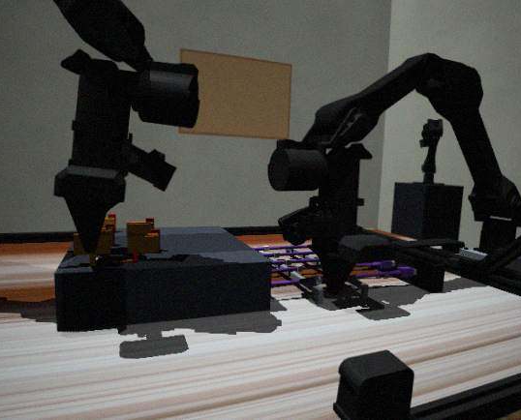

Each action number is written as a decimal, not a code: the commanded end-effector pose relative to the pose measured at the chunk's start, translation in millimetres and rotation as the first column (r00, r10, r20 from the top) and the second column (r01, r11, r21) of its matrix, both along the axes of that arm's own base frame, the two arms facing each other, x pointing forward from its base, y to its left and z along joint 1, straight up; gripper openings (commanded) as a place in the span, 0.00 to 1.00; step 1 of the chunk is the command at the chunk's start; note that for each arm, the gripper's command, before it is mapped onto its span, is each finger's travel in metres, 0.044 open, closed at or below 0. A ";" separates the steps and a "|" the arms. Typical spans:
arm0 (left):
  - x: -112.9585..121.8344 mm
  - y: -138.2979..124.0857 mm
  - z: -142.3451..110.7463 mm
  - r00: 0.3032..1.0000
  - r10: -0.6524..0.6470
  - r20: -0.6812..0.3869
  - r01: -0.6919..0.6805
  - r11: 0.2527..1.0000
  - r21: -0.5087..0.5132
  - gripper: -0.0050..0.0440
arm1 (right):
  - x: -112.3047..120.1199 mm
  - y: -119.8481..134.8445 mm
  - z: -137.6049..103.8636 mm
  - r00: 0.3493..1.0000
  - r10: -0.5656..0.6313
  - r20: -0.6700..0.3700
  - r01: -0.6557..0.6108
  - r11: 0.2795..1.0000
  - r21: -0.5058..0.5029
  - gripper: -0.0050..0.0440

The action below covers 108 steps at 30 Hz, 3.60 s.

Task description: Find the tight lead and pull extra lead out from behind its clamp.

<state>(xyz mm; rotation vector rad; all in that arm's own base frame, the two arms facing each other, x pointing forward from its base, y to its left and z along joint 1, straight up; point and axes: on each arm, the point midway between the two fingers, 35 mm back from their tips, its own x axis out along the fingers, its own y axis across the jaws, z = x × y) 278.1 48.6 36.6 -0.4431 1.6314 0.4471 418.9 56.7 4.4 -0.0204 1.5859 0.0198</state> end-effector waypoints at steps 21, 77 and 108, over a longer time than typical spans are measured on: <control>5.3 1.0 19.1 0.999 0.000 0.036 0.000 1.000 0.006 0.00 | 4.7 0.6 35.1 1.000 0.000 0.031 0.000 1.000 0.004 0.00; 5.0 1.1 18.5 1.000 0.003 0.027 -0.003 1.000 -0.001 0.00 | -9.1 -1.2 78.5 0.999 0.000 -0.052 0.000 1.000 -0.007 0.00; 5.0 1.2 18.5 1.000 0.004 0.023 -0.004 1.000 -0.005 0.00 | -24.2 -2.6 23.4 0.989 0.000 -0.146 -0.003 1.000 -0.019 0.00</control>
